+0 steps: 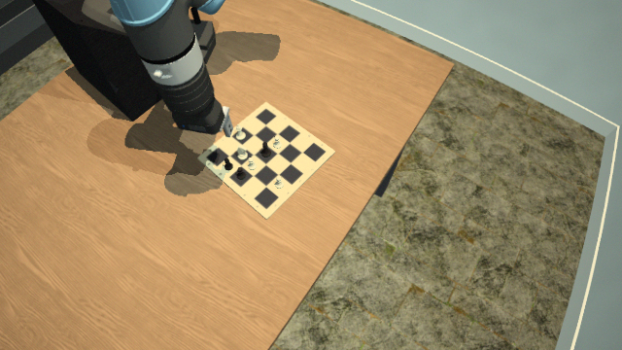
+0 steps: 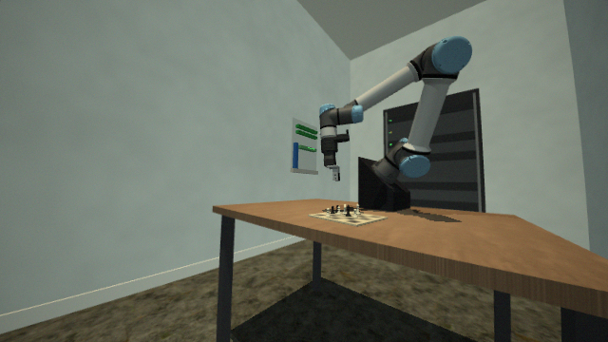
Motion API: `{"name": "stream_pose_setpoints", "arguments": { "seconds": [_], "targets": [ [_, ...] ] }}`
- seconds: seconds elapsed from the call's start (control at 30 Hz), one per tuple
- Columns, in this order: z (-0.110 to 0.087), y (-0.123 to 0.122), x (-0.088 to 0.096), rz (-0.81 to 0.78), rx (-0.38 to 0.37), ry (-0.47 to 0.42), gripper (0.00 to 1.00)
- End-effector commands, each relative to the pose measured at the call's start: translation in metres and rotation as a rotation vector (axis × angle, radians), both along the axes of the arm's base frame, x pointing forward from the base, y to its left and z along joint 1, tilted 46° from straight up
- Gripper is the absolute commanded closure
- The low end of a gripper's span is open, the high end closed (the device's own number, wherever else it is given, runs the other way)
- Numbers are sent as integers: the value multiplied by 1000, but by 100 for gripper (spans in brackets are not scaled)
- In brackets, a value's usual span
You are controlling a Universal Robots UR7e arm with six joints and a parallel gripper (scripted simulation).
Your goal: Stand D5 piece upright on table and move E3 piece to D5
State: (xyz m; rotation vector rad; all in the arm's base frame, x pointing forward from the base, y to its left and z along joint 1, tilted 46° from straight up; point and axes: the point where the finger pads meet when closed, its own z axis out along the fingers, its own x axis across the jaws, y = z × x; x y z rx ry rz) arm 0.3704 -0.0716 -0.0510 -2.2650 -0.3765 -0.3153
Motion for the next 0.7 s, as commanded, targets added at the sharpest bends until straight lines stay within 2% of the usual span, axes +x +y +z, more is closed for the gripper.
{"name": "stream_pose_setpoints", "arguments": {
  "seconds": [0.0,0.67],
  "targets": [
    [4,3,-2,-2,-59,-20,0],
    [5,4,-2,-1,-69,-25,0]
  ]
}}
